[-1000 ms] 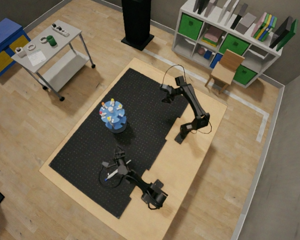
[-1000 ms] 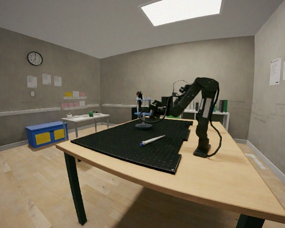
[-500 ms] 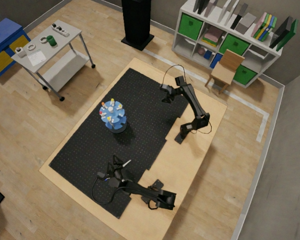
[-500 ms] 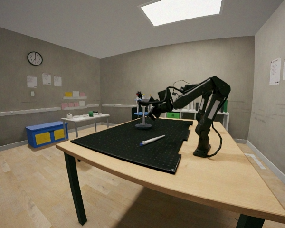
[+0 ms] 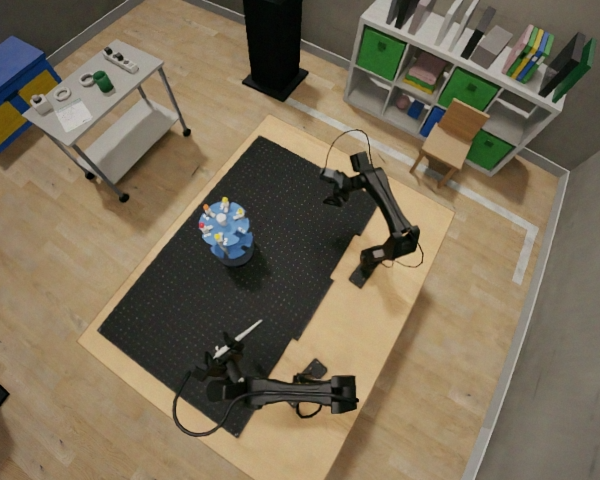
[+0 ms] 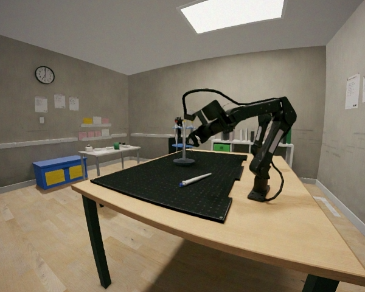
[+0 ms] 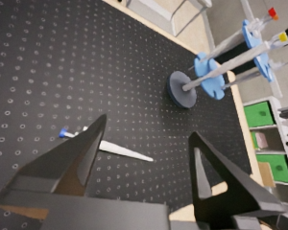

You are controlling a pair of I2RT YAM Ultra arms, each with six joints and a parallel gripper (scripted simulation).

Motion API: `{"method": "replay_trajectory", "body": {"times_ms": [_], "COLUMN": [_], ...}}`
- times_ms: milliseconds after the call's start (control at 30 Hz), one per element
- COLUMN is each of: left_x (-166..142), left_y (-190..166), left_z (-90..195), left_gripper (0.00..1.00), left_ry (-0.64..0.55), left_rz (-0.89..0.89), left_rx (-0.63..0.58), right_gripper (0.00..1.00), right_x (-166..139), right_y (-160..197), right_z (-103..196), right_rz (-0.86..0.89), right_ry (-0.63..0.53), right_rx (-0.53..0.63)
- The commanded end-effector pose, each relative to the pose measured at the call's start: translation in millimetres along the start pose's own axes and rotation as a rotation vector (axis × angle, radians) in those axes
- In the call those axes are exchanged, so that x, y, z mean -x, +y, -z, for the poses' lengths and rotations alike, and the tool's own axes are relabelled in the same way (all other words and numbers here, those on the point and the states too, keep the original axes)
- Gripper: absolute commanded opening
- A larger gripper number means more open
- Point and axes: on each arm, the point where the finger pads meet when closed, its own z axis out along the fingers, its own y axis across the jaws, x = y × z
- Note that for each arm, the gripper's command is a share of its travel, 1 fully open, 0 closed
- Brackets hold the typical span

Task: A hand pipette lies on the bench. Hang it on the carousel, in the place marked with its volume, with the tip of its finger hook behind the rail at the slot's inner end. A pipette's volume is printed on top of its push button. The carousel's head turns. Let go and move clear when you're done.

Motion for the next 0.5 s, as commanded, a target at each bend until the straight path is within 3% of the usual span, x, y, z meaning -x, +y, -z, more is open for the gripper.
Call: {"method": "replay_trajectory", "body": {"times_ms": [0,167,333,467], "left_x": [-4,7,7,7], "left_y": [18,42,38,38], "left_z": [23,51,48,48], "left_gripper": [1.00,1.00,1.00,1.00], "left_ry": [0.204,0.254,0.367,0.376], "left_rz": [-0.182,-0.321,-0.397,-0.400], "left_rx": [0.055,0.125,0.119,0.117], "right_gripper": [1.00,1.00,1.00,1.00], "right_x": [8,8,8,8], "right_y": [-3,-3,-3,-3], "right_z": [5,5,5,5], "right_rz": [0.018,0.018,0.018,0.018], "right_ry": [-0.032,-0.032,-0.032,-0.032], "right_rx": [-0.012,-0.012,-0.012,-0.012]}}
